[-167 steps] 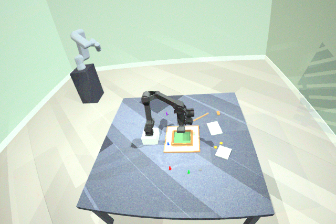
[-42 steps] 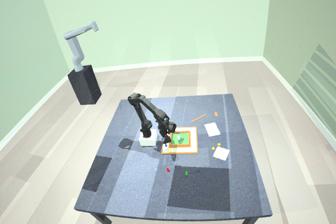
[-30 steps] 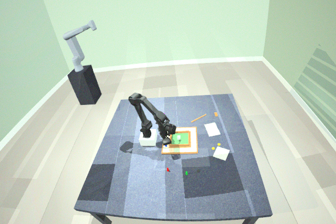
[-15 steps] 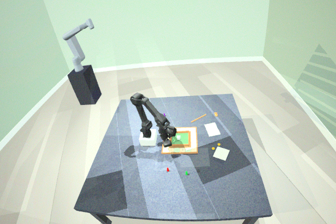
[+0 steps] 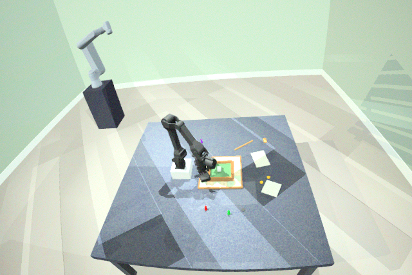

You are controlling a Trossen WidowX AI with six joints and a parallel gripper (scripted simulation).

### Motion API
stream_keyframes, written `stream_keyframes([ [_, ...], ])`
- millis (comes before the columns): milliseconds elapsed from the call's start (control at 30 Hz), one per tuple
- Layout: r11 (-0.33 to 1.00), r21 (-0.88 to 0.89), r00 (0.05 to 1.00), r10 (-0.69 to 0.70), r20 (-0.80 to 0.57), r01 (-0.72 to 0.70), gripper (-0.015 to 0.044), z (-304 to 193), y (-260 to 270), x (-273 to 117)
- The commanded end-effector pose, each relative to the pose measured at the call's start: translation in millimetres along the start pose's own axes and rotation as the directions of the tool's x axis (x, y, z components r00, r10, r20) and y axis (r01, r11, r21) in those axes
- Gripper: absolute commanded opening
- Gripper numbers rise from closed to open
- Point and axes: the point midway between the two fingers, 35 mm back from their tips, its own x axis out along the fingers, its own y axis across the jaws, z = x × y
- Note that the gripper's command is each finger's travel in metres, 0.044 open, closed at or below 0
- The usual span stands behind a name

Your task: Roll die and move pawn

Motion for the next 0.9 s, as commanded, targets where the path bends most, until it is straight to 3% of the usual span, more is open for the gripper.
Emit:
stream_keyframes([
  [0, 1.000, 0.003, 1.000, 0.004, -0.005, -0.004, 0.0049, -1.6, 1.4, 1.8],
  [300, 1.000, 0.003, 1.000, 0.004, -0.005, -0.004, 0.0000, -0.8, 0.6, -1.5],
  [867, 1.000, 0.003, 1.000, 0.003, -0.005, -0.003, 0.0000, 1.6, -1.6, -98.6],
])
